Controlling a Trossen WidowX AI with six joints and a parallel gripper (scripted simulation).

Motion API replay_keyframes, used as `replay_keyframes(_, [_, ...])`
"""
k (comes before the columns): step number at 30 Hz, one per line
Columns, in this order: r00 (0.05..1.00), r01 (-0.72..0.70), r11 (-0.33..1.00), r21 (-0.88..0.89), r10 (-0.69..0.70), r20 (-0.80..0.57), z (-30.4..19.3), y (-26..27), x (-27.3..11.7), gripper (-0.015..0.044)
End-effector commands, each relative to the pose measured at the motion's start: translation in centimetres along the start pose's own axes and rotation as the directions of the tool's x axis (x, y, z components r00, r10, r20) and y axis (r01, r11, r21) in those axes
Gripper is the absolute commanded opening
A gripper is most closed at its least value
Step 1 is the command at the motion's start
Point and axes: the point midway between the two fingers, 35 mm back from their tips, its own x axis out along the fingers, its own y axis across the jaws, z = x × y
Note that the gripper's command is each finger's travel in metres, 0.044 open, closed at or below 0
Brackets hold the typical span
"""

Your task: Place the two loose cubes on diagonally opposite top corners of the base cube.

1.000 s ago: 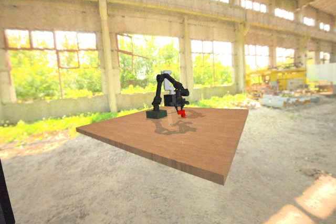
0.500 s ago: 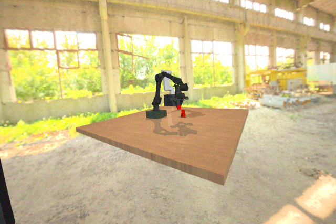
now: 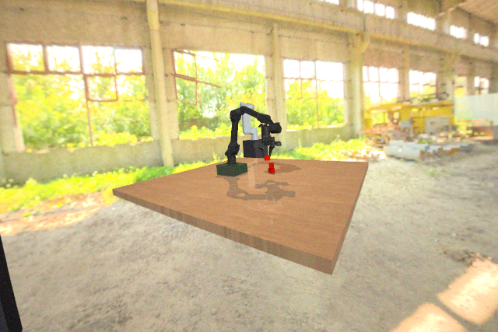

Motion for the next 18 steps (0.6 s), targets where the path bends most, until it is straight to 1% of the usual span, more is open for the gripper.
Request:
replay_keyframes(1, [1.0,0.0,0.999,0.051,0.0,0.001,-1.2,0.8,0.2,0.0105])
replay_keyframes(18, [1.0,-0.002,0.969,0.247,0.003,-0.003,-5.8,3.4,1.0,0.0105])
